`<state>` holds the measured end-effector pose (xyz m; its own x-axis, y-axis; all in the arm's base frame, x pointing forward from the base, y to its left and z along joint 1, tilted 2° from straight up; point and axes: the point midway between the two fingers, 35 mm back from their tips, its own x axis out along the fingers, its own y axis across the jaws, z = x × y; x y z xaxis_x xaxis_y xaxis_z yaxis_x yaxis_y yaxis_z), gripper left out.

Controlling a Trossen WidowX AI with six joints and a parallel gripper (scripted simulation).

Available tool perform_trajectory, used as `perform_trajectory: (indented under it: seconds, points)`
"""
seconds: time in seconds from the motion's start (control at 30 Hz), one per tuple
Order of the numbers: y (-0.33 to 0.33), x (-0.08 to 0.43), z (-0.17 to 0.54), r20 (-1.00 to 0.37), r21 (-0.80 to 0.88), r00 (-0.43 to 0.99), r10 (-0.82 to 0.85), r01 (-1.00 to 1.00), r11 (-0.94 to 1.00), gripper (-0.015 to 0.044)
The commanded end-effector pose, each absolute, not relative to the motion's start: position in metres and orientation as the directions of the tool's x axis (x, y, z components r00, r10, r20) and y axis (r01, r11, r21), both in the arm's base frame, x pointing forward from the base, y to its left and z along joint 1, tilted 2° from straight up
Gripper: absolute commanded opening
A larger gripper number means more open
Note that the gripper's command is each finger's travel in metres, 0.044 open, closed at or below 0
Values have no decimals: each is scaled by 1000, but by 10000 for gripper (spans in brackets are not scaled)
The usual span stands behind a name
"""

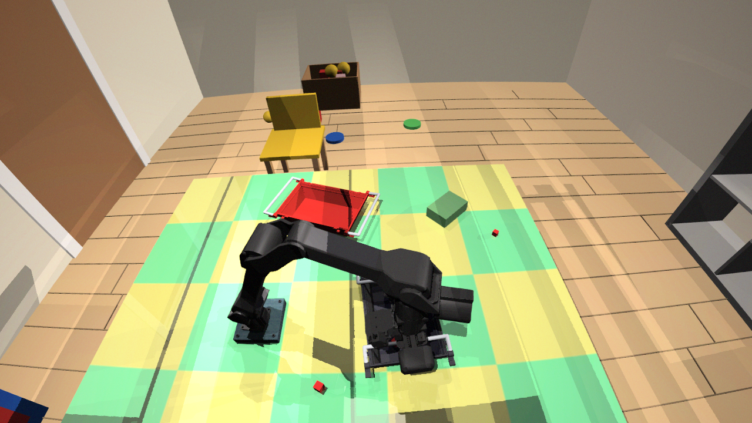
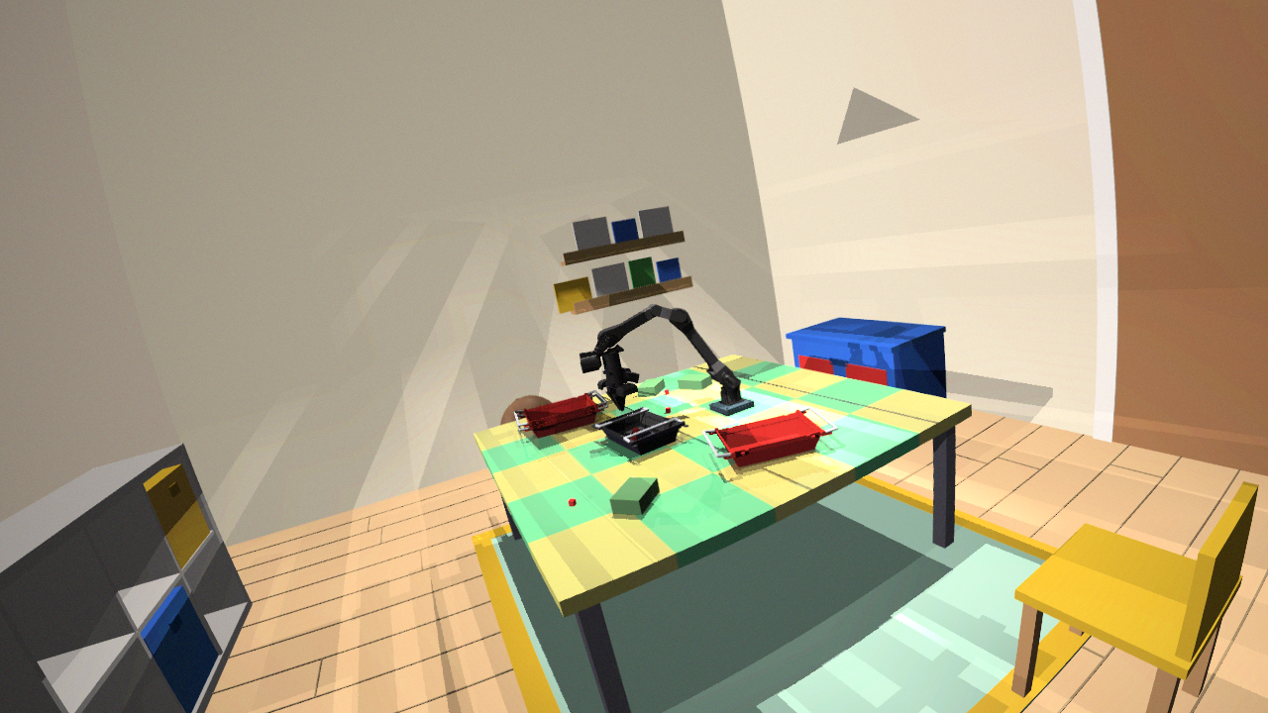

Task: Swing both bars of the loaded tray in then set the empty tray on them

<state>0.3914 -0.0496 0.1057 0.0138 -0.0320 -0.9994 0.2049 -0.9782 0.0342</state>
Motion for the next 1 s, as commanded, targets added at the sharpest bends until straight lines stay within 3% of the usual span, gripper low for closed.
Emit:
perform_trajectory:
  seconds: [0.0, 0.4, 0.47, 0.53, 0.7, 0.97]
  points:
    - [-50, 391, 106, -999, 34, 14, -32, 205, -978, 131]
    - [-46, 388, 193, -998, 45, 46, -36, 208, -977, 440]
    - [-39, 392, 160, -999, 40, 30, -33, 294, -955, 440]
    - [-15, 392, 158, -999, 41, 31, -29, 515, -856, 440]
    - [49, 384, 152, -999, 35, 30, -20, 933, -357, 440]
    - [102, 368, 147, -1000, 24, 27, -13, 976, 218, 440]
